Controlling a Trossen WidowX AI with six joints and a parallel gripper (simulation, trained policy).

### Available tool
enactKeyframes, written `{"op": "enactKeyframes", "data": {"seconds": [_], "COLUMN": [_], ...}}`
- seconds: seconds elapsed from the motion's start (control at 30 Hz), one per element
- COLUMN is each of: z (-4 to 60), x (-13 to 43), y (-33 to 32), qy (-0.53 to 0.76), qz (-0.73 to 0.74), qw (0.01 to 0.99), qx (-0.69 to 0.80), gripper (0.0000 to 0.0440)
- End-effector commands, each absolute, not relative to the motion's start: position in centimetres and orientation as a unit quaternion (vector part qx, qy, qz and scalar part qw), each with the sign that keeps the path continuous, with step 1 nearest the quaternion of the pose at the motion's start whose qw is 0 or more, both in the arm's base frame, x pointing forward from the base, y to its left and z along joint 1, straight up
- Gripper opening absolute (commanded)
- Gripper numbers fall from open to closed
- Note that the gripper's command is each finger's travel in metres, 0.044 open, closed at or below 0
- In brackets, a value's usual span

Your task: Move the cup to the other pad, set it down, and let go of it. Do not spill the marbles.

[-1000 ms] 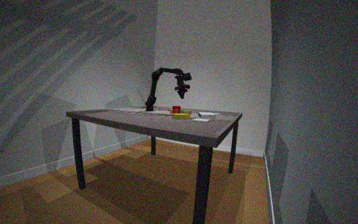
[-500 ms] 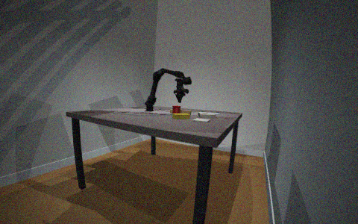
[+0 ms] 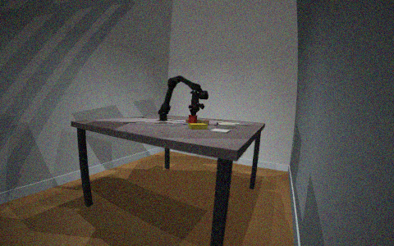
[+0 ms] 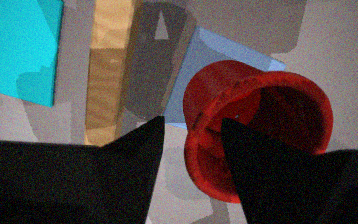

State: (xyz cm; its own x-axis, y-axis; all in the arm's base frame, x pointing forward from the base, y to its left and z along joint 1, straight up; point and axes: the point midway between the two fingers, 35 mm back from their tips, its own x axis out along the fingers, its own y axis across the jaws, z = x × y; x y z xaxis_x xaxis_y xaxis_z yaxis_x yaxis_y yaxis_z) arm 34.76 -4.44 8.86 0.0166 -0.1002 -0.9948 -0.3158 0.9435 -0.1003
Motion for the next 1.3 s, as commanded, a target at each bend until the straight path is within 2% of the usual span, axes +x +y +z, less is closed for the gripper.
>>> {"op": "enactKeyframes", "data": {"seconds": [0.0,0.07,0.3,0.8,1.27], "z": [7.4,6.6,5.1,8.6,11.6], "x": [34.4,34.4,34.0,34.5,35.9], "y": [-4.7,-4.7,-5.2,-4.6,-1.1], "qy": [0.702,0.702,0.702,0.681,0.655], "qz": [0.091,0.102,0.139,0.185,0.205], "qw": [0.689,0.686,0.671,0.667,0.68], "qx": [-0.158,-0.164,-0.197,-0.237,-0.258], "gripper": [0.017,0.017,0.0,0.0002,0.0]}}
